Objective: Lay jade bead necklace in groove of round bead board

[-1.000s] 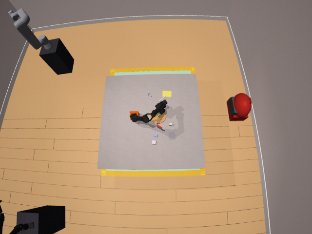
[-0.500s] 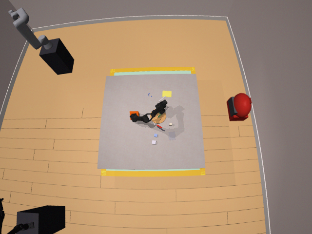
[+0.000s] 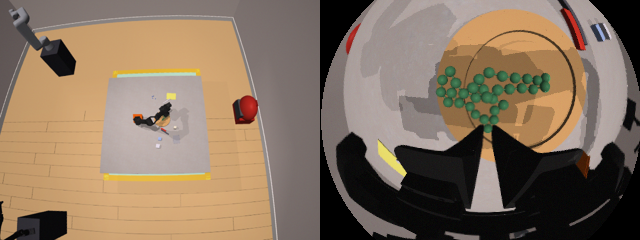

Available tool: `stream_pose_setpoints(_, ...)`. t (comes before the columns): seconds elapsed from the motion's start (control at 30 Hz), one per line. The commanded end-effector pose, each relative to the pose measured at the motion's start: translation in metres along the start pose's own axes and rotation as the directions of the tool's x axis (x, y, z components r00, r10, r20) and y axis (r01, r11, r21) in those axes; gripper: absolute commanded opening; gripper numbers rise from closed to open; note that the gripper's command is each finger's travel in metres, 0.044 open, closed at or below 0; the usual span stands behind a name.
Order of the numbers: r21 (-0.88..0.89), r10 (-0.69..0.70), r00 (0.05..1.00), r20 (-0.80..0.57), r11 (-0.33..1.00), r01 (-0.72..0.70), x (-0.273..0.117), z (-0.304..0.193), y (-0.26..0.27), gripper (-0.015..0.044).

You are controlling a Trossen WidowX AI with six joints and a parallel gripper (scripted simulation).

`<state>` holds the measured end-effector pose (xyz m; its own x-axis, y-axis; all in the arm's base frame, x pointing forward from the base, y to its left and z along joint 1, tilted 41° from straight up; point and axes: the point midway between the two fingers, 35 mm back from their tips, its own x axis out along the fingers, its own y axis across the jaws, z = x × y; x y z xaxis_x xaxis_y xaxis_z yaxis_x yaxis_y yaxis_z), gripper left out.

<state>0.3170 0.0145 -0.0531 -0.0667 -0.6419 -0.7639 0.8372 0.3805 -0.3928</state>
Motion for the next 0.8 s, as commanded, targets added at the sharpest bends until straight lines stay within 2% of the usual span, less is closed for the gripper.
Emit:
stream_pose_setpoints(0.0,-0.006,0.000,1.000,0.004,1.000,0.000,-0.0052,-0.0009,-0.0007,0.0000)
stream_pose_setpoints(0.77,-0.007,0.000,1.000,0.004,1.000,0.000,-0.0002,-0.0069,0.0027,0.0000)
